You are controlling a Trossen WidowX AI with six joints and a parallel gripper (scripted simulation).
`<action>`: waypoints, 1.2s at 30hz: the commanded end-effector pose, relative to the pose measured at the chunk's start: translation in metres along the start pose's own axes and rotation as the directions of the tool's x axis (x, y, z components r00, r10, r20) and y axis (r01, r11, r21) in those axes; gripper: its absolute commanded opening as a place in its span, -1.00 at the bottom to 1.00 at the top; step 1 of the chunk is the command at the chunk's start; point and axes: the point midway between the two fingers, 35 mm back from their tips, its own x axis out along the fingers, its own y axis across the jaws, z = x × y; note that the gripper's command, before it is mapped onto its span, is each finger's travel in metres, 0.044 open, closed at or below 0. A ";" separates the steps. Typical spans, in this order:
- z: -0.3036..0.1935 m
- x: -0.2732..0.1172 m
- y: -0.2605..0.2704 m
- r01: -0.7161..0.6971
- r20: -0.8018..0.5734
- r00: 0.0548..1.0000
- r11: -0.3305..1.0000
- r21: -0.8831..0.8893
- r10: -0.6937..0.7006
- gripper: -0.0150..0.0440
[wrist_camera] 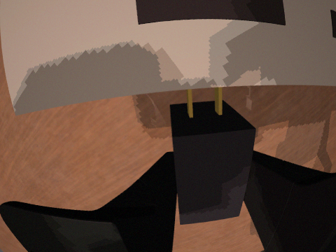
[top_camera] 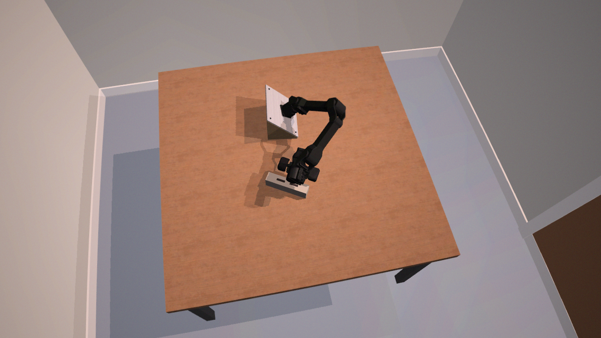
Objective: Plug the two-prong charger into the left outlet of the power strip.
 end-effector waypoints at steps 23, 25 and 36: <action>0.005 -0.001 0.001 -0.003 0.001 1.000 1.000 0.001 0.003 -0.49; 0.006 -0.001 0.001 -0.003 0.001 1.000 1.000 0.001 0.003 -0.49; 0.009 -0.001 0.001 -0.003 0.001 1.000 1.000 0.001 0.003 -0.49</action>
